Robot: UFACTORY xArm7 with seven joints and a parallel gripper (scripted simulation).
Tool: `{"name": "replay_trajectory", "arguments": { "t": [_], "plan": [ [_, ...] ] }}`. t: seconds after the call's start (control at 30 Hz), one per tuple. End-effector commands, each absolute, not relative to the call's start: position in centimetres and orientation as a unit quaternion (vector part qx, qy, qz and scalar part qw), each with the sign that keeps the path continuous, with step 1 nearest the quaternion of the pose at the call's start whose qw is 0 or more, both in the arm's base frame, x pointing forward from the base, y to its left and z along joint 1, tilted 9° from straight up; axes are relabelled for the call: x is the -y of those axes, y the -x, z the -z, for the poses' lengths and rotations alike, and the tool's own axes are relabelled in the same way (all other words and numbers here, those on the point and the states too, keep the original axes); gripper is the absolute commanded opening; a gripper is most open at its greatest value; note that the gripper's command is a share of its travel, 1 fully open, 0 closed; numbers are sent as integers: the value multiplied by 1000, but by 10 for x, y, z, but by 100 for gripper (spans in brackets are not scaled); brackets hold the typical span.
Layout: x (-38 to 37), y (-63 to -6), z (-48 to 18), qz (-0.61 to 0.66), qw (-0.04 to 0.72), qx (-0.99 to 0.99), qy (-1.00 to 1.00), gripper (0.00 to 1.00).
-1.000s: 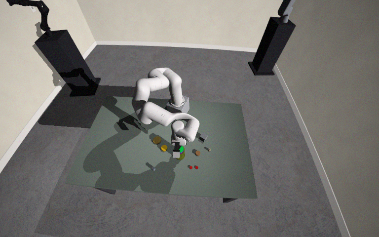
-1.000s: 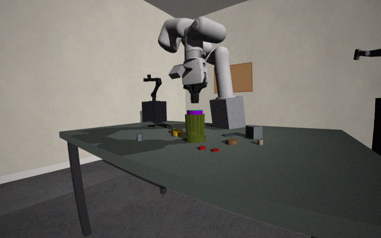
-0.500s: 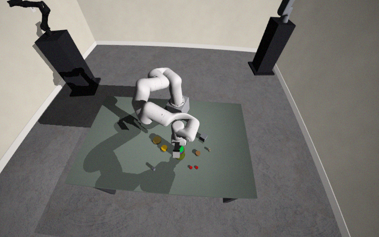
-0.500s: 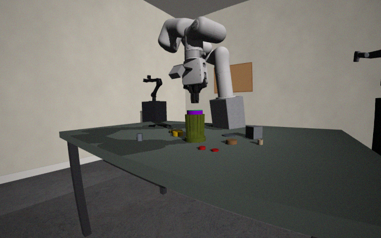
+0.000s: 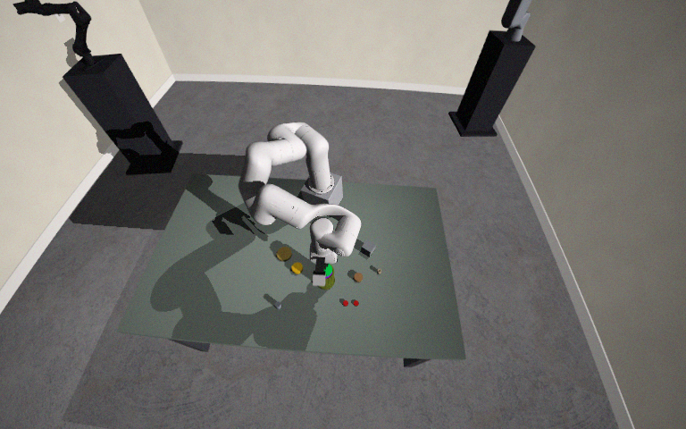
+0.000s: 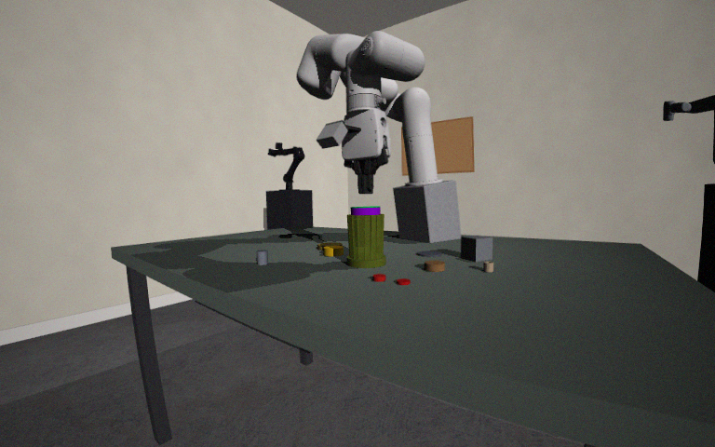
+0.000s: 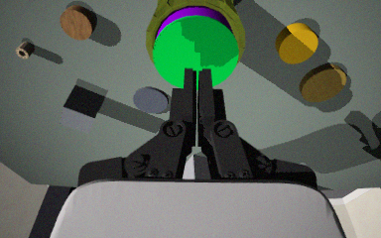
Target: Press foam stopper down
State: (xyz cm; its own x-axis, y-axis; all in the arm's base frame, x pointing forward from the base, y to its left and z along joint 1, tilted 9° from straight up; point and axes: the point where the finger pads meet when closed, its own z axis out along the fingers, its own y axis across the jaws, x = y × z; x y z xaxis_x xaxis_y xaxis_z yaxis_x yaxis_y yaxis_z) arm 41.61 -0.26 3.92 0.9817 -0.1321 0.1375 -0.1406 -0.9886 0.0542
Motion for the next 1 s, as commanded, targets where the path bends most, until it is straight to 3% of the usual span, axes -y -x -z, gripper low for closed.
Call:
{"name": "replay_trajectory", "arguments": {
  "t": [0.0, 0.97],
  "plan": [
    [2, -417, -41, -68, 32, 68, -995, 0],
    [4, -424, -15, -68, 32, 68, -995, 0]
  ]
}}
